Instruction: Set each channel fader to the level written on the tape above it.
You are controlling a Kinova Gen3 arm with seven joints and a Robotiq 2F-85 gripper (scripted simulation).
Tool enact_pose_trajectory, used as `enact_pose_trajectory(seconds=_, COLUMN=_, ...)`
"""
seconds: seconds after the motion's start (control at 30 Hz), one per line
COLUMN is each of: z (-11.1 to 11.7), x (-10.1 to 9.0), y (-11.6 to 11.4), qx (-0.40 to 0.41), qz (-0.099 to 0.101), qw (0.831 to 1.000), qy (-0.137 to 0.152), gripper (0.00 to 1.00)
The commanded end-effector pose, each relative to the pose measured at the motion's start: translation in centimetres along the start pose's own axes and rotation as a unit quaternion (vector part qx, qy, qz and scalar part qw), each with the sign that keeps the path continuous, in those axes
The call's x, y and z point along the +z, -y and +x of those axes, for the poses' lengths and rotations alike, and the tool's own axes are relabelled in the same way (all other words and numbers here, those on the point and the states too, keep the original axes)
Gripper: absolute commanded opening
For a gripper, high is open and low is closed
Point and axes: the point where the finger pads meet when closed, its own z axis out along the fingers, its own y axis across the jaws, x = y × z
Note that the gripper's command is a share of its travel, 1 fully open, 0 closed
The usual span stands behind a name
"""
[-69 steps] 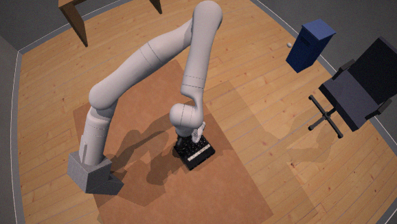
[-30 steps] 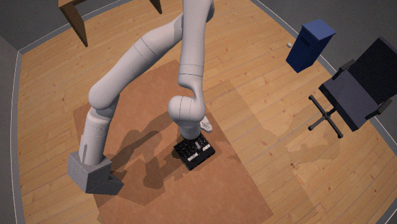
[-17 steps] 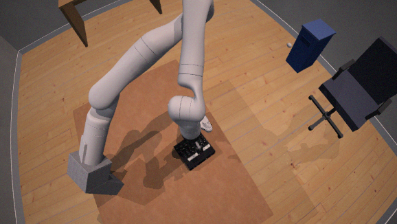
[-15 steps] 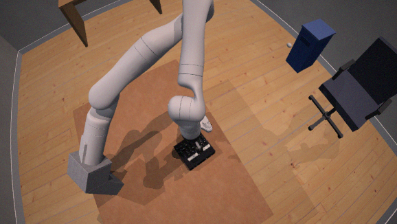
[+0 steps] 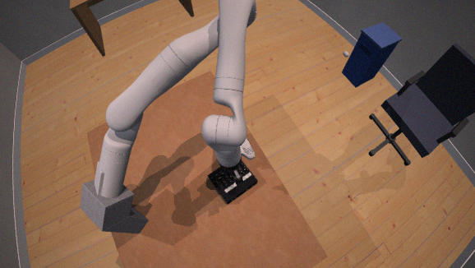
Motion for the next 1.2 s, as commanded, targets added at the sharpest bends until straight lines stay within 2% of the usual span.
enact_pose_trajectory(seconds=0.0, z=0.1, x=0.1, y=0.0, qx=0.005, qz=0.000, qw=1.000, qy=0.000, gripper=1.00)
enact_pose_trajectory(seconds=0.3, z=0.7, x=0.8, y=-0.3, qx=0.077, qz=-0.001, qw=0.997, qy=0.001, gripper=1.00)
enact_pose_trajectory(seconds=0.6, z=1.4, x=1.7, y=-0.7, qx=0.164, qz=-0.001, qw=0.987, qy=0.001, gripper=1.00)
enact_pose_trajectory(seconds=0.8, z=2.2, x=2.6, y=-0.9, qx=0.252, qz=-0.002, qw=0.968, qy=0.001, gripper=1.00)
enact_pose_trajectory(seconds=1.03, z=3.2, x=3.9, y=-1.2, qx=0.361, qz=-0.002, qw=0.932, qy=0.001, gripper=1.00)
enact_pose_trajectory(seconds=1.1, z=3.2, x=3.9, y=-1.2, qx=0.361, qz=-0.002, qw=0.932, qy=0.001, gripper=1.00)
enact_pose_trajectory(seconds=1.17, z=3.5, x=4.3, y=-1.2, qx=0.391, qz=-0.002, qw=0.920, qy=0.001, gripper=1.00)
